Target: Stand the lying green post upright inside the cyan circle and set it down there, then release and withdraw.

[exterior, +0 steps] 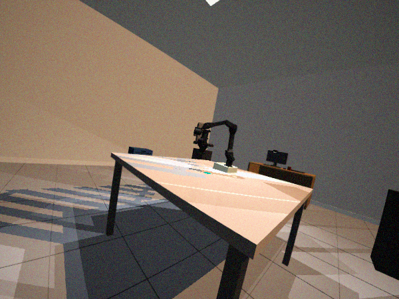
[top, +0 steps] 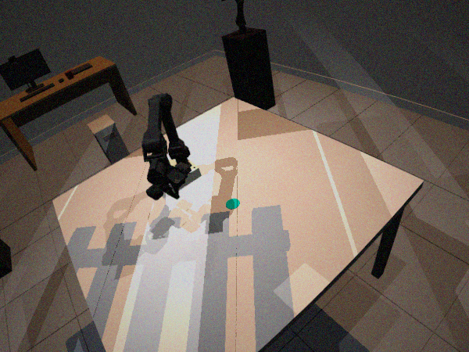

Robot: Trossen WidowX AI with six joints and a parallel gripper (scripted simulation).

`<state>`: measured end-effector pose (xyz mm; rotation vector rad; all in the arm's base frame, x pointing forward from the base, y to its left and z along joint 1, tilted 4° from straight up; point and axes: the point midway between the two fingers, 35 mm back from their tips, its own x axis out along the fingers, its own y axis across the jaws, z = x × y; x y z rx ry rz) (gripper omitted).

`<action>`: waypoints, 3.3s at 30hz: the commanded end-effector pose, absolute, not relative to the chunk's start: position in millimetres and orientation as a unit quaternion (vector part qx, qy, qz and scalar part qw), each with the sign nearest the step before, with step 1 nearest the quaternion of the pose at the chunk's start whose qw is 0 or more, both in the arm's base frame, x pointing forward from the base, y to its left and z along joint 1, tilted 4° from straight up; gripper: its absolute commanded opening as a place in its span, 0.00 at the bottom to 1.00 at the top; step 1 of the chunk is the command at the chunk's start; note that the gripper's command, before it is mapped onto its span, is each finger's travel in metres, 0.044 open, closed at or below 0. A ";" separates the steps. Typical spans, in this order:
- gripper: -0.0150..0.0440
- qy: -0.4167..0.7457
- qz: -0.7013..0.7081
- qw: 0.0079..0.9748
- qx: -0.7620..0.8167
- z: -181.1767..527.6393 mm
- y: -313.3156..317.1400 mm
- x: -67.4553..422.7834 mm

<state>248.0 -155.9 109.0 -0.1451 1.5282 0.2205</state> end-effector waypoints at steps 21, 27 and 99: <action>0.29 0.676 0.168 0.705 -0.135 119.6 -99.9 292.5; 0.29 0.671 0.185 0.702 -0.152 122.2 -83.8 301.5; 0.29 0.564 0.278 0.755 -0.186 111.8 31.0 368.5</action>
